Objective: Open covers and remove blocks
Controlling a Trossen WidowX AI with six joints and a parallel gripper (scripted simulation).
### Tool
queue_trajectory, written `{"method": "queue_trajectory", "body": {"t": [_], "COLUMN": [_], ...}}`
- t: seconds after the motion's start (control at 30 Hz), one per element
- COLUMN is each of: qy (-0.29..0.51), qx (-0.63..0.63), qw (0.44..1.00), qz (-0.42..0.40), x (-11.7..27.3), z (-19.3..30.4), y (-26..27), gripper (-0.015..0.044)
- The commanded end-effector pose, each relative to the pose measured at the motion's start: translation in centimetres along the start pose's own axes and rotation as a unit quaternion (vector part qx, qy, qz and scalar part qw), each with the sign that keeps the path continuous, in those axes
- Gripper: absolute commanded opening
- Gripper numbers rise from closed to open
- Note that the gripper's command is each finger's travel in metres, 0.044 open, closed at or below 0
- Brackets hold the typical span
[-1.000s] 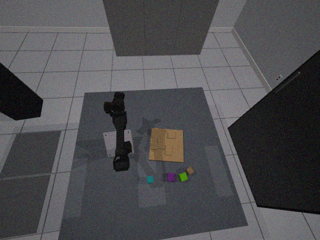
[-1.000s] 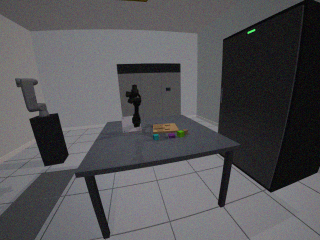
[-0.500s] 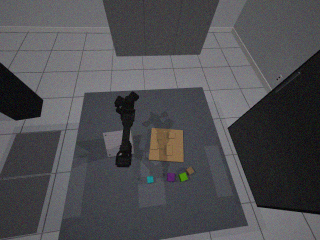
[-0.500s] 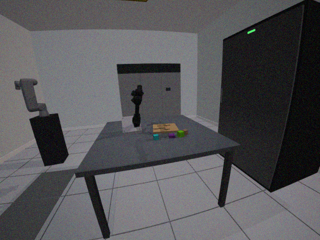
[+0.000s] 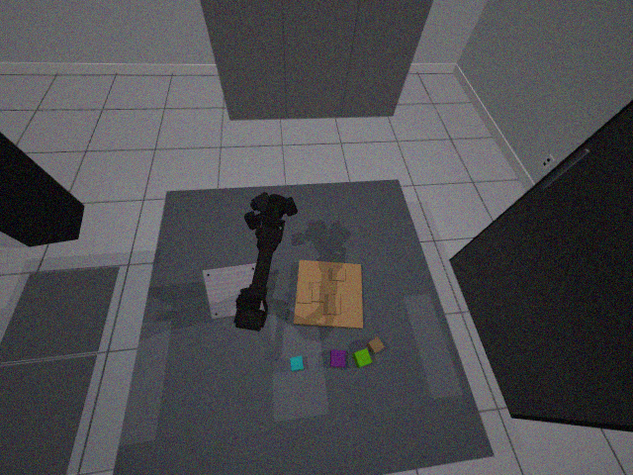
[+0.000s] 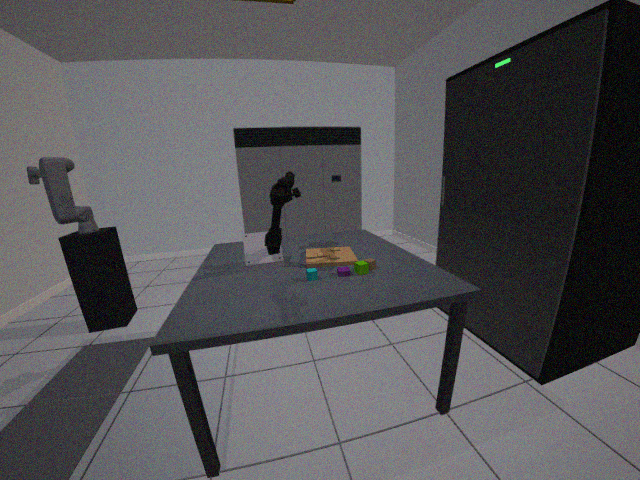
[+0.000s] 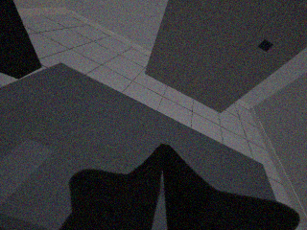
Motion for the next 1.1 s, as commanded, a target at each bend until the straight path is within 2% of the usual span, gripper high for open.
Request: {"method": "queue_trajectory", "body": {"t": [0.0, 0.5, 1.07], "qy": [0.027, 0.113, 0.191], "qx": [-0.06, -0.282, -0.499], "qw": [0.998, 0.948, 0.824], "qz": [0.017, 0.092, 0.19], "x": [-0.5, -1.6, -2.1], "z": [0.9, 5.0, 11.0], "y": [-1.7, -7.8, -13.8], "gripper": [0.0, 0.0, 0.0]}}
Point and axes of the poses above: the point midway between the two fingers, 35 mm back from their tips, its own x axis back along the fingers, its own y axis across the jaws, z = x × y, the point moved 5 cm from there along x, back along the fingers, and after that the axes turned 14 degrees about -x, right-handed, at the moved point
